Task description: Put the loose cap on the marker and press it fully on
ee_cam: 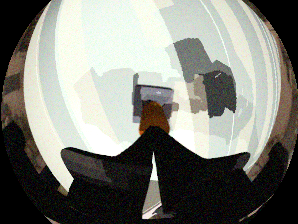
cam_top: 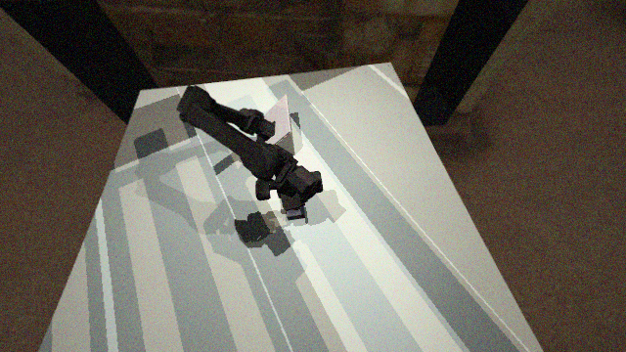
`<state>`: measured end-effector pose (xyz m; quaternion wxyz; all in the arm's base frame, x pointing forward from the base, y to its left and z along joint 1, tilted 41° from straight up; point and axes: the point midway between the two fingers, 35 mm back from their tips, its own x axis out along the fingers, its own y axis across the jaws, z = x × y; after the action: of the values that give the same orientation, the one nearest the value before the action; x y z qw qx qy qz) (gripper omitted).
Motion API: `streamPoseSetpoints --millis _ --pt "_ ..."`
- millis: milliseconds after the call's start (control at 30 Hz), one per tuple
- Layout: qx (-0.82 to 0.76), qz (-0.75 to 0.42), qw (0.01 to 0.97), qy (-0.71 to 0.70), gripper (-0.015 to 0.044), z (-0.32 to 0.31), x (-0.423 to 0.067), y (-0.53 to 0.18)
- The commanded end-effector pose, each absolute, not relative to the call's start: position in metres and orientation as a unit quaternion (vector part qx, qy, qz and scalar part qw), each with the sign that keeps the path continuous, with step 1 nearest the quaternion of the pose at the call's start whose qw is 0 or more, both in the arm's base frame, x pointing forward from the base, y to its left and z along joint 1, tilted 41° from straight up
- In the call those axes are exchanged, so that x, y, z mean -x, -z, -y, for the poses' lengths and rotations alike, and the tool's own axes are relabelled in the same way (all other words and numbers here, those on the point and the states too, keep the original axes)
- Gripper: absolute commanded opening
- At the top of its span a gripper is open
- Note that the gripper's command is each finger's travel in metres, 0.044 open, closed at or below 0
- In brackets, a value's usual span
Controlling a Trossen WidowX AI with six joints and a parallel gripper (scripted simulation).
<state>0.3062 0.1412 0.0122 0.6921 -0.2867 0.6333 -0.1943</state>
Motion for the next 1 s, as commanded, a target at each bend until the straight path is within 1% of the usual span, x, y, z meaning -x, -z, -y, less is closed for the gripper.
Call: streamPoseSetpoints --millis 0,267,500,633,967 --pt "0.291 -0.635 0.687 0.198 0.0000 -0.135 -0.308 -0.007" --pt "0.287 -0.634 0.692 0.195 0.0000 -0.141 -0.307 -0.012" --pt "0.287 -0.635 0.691 0.194 0.0000 -0.192 -0.298 -0.071" --pt "0.288 -0.635 0.690 0.194 0.0000 -0.197 -0.296 -0.078" --pt "0.288 -0.635 0.690 0.194 0.0263 -0.197 -0.296 -0.078"
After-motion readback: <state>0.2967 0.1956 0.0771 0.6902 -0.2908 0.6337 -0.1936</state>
